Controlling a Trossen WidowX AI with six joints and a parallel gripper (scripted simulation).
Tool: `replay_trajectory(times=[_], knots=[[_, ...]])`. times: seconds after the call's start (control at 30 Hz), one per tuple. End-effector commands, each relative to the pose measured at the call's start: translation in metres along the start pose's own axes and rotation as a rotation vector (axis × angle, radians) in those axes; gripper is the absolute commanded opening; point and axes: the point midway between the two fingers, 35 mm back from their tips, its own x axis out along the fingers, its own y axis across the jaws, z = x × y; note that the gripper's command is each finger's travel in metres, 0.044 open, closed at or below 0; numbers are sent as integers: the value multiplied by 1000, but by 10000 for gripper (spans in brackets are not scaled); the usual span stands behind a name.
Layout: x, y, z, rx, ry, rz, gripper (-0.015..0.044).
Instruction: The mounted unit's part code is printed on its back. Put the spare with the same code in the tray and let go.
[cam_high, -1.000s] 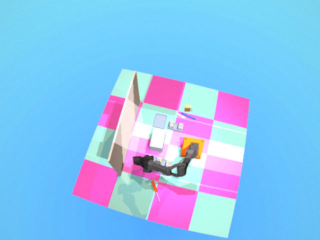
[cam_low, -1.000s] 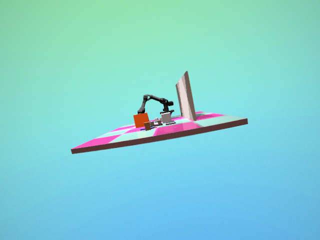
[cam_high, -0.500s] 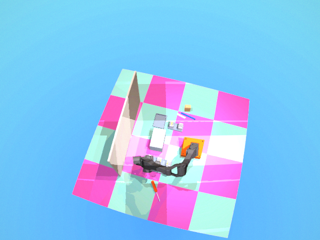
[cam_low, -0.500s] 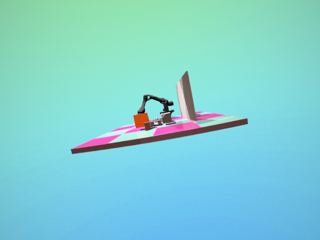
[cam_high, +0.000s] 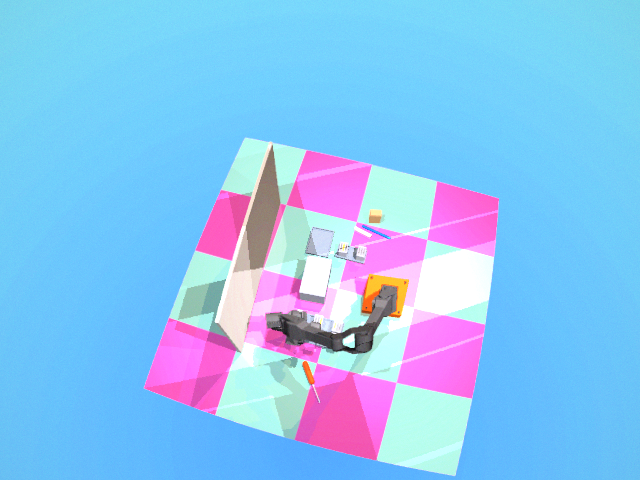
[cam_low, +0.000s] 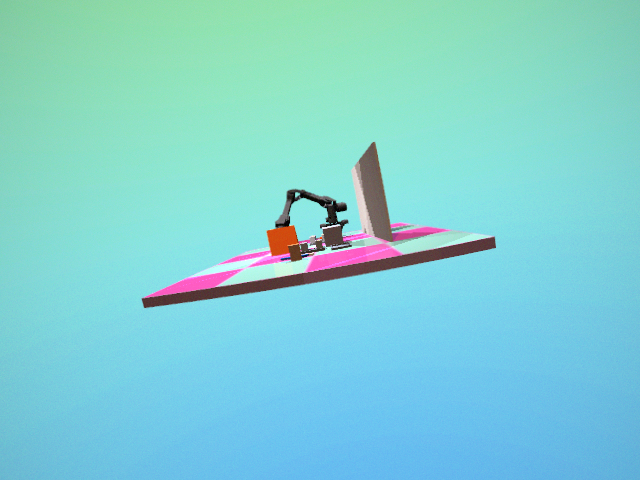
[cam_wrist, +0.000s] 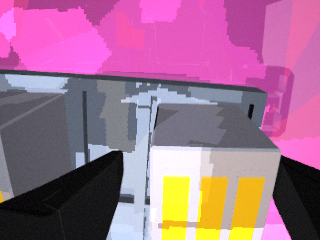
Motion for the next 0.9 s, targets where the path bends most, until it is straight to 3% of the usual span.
replay_trajectory(times=[0.0,0.43,0.6,0.87], knots=[[0,-1,-1,4,5,-2,300],[0,-1,-1,4,5,-2,300],[0,0,0,0,0,0,169],[0,0,0,0,0,0,96]])
